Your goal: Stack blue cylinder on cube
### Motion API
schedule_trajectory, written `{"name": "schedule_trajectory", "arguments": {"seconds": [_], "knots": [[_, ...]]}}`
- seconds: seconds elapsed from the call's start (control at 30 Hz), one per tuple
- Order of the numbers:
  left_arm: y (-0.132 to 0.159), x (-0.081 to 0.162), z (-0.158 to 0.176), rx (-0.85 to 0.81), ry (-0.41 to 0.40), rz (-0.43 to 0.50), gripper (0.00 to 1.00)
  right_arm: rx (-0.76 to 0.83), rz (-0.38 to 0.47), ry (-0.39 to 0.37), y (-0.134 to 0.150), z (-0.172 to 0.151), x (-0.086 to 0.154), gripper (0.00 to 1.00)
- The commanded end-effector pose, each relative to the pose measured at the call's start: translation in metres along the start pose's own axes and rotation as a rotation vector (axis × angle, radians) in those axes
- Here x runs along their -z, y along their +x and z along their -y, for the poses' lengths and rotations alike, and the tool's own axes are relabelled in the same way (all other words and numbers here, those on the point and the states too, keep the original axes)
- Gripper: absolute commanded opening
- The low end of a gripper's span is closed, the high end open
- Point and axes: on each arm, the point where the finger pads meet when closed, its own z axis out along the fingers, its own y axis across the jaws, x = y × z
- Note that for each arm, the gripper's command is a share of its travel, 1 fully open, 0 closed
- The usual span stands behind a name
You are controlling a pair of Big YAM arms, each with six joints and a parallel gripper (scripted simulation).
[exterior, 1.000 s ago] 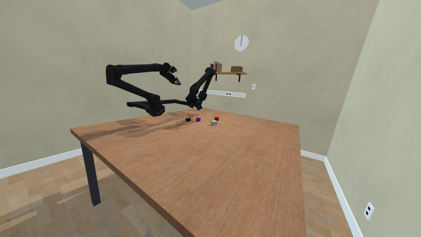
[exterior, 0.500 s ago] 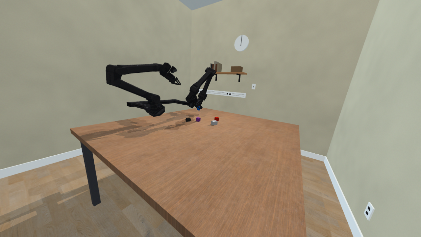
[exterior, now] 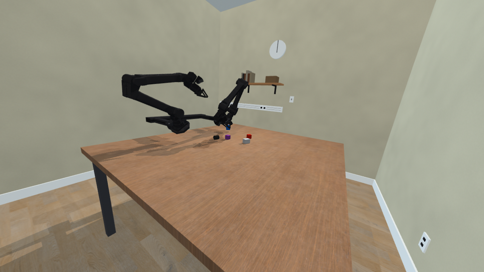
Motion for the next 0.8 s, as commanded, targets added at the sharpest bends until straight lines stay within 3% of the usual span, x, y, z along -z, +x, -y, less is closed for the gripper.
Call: {"name": "schedule_trajectory", "arguments": {"seconds": [0.0,0.77], "knots": [[-0.006,-0.007,-0.003,-0.007,0.008,0.003,0.35,-0.026,0.018,-0.003,-0.017,0.001,0.006,1.00],[-0.025,-0.040,-0.003,-0.008,0.008,0.003,0.35,-0.026,0.018,-0.003,-0.017,0.001,0.006,1.00]]}}
